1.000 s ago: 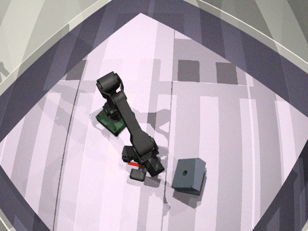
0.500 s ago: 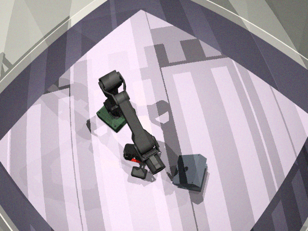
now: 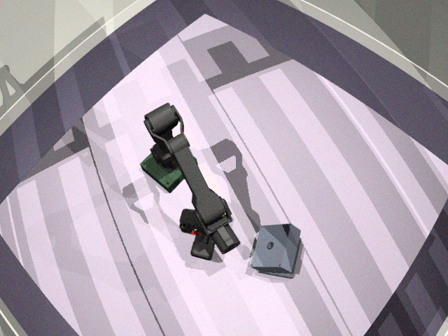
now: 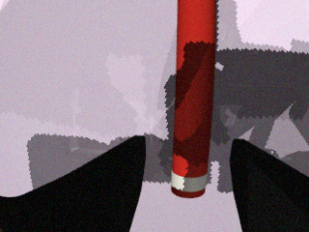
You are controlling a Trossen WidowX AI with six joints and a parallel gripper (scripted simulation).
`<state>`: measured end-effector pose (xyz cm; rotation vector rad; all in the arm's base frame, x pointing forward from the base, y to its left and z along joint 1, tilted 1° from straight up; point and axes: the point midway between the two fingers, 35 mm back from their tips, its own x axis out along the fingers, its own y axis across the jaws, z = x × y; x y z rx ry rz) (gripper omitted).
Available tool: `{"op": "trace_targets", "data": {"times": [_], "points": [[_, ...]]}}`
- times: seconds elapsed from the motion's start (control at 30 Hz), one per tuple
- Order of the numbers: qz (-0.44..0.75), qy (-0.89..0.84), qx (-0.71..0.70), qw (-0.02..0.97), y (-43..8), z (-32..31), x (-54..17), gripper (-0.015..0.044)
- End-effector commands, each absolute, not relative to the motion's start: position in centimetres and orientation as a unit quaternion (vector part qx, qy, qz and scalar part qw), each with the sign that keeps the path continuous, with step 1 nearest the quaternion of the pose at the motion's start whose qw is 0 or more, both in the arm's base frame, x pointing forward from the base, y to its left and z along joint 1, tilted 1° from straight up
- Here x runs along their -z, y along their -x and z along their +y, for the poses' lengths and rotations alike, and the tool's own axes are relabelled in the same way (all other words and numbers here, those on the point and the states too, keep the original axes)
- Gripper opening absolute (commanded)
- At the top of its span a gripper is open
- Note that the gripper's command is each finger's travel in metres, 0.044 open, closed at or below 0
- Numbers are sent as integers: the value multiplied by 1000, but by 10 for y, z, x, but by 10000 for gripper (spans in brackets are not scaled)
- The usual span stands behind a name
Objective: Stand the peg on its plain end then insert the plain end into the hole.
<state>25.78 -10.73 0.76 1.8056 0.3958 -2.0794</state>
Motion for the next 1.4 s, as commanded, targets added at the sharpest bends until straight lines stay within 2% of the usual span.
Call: {"op": "trace_targets", "data": {"times": [0.0, 0.2, 0.5, 1.37], "points": [[141, -639, 736, 175, -258, -106, -6, 110], [141, -639, 736, 175, -258, -106, -6, 110], [141, -639, 736, 175, -258, -106, -6, 51], [155, -701, 676, 165, -250, -111, -18, 51]]}}
